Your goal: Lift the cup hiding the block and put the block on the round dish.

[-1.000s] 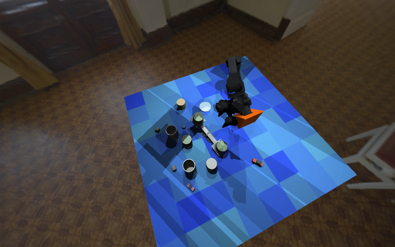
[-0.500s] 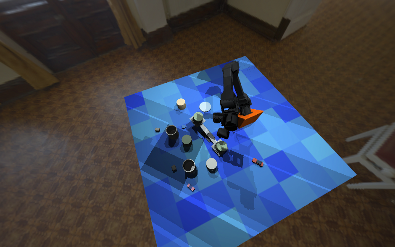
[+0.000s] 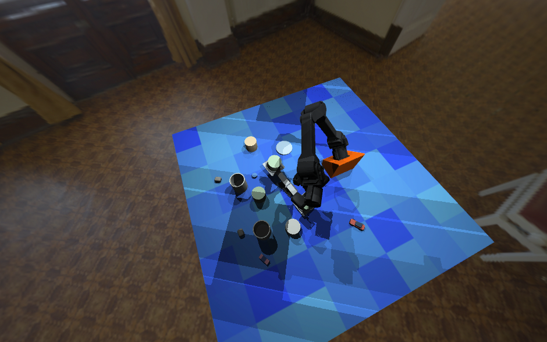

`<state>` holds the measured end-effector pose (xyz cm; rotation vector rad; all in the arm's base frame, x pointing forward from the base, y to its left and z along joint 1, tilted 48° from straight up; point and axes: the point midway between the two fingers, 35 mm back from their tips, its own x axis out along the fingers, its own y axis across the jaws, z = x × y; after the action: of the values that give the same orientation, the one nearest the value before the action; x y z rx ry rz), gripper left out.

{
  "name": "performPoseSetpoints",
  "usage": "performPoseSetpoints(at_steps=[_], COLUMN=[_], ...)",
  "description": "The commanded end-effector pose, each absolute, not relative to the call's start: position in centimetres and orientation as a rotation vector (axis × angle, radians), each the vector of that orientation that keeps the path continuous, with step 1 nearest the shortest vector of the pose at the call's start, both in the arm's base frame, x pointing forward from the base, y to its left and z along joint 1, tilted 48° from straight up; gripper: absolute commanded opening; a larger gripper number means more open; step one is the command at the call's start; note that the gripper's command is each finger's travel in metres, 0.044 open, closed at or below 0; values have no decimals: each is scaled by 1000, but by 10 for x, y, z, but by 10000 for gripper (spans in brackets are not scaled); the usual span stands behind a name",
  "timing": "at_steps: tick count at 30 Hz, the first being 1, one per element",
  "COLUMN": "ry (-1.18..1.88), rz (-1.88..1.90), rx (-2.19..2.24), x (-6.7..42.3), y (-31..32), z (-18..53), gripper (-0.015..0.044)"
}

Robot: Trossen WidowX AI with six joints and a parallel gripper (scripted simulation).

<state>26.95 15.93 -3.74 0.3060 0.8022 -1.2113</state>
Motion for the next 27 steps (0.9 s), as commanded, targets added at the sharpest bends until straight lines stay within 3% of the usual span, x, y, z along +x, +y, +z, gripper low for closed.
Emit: performPoseSetpoints(at_steps=[1,27], ry=[755,751], rz=[-1311,-1315], rx=[382,385], x=[272,275], y=[157,133], z=[-56,-80], gripper=[440,440])
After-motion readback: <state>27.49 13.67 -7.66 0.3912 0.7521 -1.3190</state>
